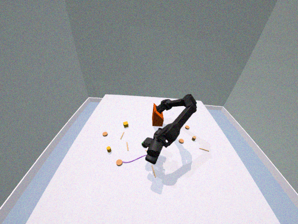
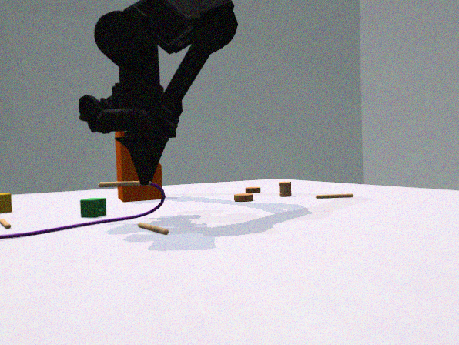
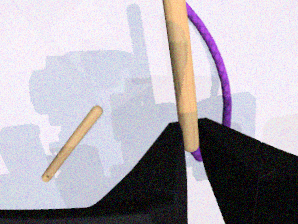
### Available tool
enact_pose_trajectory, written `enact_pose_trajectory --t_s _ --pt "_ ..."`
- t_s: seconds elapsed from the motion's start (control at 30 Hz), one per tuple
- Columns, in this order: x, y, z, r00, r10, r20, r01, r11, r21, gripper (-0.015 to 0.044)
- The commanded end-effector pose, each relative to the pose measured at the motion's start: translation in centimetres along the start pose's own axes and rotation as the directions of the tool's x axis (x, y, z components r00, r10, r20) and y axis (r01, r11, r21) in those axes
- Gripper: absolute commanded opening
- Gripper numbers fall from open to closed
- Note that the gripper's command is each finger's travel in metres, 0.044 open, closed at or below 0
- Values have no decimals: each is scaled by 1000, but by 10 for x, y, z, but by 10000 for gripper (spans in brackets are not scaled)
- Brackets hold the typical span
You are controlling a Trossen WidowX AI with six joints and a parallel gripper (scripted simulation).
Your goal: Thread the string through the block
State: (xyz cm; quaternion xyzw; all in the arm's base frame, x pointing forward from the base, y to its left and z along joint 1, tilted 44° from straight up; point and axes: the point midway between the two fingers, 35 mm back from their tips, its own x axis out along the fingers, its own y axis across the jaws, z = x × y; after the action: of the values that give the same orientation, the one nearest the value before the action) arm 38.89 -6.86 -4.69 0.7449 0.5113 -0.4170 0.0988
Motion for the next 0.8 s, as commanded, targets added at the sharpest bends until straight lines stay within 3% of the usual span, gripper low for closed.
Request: enact_pose_trajectory --t_s 0.0,0.17,0.77 --pt "-3 6 1 1000 11 2 -11 989 146 0" --pt "-3 9 3 1000 11 1 -11 964 267 0" --pt "-4 15 -13 1000 12 2 -12 964 267 0"
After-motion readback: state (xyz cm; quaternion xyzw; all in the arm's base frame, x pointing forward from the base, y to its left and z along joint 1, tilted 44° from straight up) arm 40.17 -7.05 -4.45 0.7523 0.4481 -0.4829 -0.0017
